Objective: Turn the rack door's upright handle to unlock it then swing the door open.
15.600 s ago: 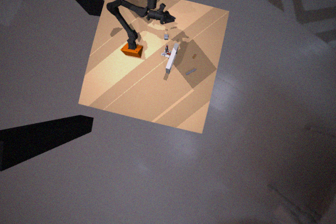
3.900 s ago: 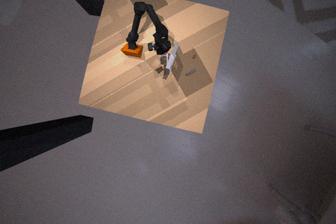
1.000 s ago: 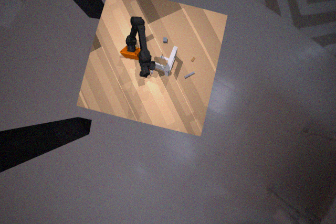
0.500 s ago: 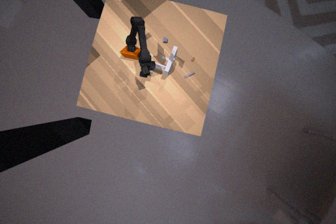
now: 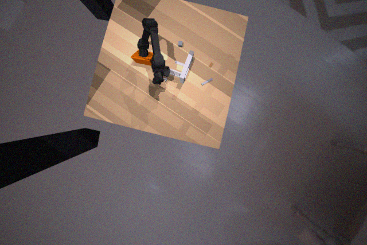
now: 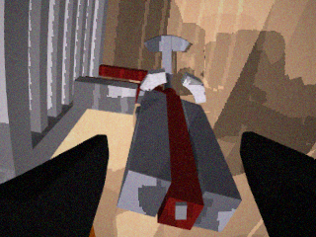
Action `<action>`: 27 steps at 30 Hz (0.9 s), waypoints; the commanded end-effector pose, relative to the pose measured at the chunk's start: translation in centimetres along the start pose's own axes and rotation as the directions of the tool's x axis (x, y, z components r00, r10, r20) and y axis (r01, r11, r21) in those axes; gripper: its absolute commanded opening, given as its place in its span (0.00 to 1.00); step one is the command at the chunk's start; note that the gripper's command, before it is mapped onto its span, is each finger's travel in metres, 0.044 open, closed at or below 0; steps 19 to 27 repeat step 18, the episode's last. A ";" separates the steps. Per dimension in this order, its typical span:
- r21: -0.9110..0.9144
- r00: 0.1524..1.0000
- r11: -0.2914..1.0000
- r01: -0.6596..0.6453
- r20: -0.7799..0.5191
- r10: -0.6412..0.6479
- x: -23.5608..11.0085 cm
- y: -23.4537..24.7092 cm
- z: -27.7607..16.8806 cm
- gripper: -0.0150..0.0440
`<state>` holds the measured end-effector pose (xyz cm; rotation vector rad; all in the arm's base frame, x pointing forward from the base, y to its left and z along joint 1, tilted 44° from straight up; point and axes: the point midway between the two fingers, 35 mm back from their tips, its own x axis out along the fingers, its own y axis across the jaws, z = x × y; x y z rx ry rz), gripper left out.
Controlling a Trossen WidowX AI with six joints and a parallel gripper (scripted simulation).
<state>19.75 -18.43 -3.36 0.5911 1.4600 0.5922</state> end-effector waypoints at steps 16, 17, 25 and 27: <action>-0.003 1.000 1.000 0.002 -0.005 -0.002 -2.5 -0.1 0.0 0.73; -0.003 1.000 1.000 0.002 -0.005 -0.002 -2.6 -0.1 0.0 0.73; -0.003 1.000 1.000 0.002 -0.005 -0.002 -2.7 -0.1 0.0 0.73; -0.003 1.000 1.000 0.002 -0.005 -0.002 -2.7 -0.1 0.0 0.73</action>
